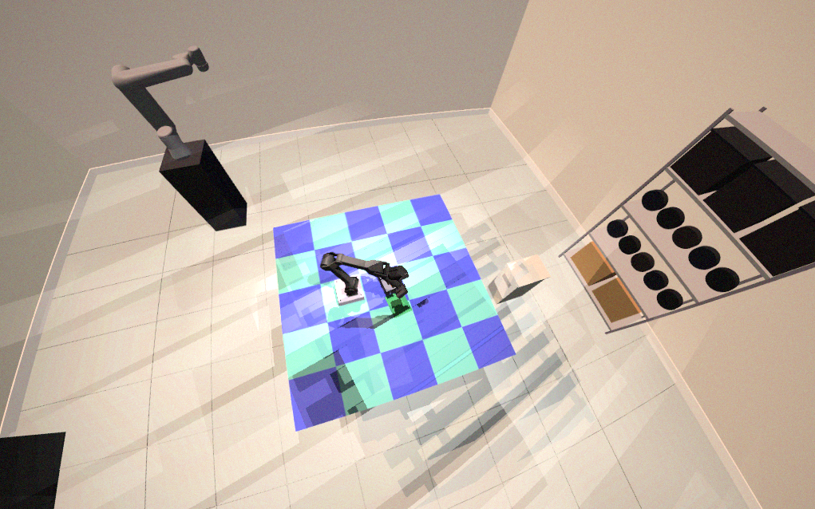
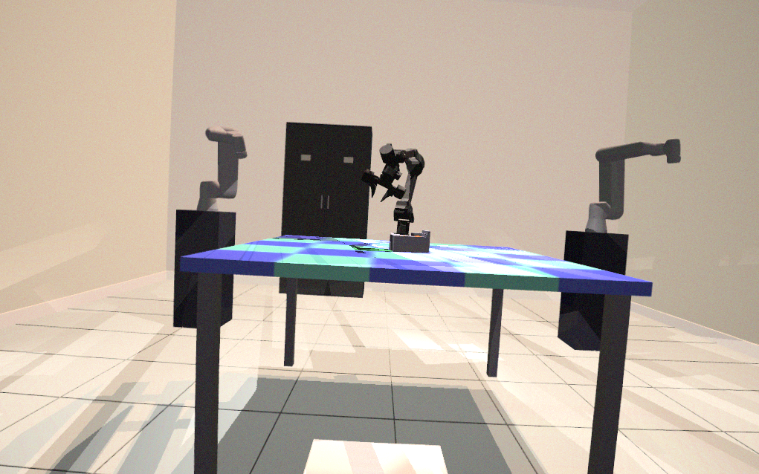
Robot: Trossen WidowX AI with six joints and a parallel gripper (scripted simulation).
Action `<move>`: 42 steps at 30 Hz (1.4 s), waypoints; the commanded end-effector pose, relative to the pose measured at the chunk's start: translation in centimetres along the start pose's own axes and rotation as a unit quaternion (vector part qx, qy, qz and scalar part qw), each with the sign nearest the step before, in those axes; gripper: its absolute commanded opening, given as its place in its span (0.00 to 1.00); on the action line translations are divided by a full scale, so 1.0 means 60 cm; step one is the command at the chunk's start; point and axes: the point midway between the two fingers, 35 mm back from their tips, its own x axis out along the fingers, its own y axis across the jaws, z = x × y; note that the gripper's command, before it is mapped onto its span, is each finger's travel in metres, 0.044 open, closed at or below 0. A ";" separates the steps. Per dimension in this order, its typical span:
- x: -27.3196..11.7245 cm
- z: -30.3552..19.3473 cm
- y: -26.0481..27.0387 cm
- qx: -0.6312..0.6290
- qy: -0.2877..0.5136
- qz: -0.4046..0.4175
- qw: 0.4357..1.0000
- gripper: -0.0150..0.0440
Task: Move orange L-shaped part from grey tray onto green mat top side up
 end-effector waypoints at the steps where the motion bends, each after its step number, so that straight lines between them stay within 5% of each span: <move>1: 0.002 0.017 0.089 0.012 0.035 0.082 0.996 0.56; 13: -0.076 -0.026 0.345 0.001 0.256 0.214 0.943 0.56; 19: -0.068 -0.032 0.352 0.000 0.260 0.214 0.942 0.56; 26: 0.015 -0.086 0.396 0.000 0.260 0.214 0.942 0.56; 42: 0.038 -0.101 0.408 0.000 0.260 0.214 0.942 0.56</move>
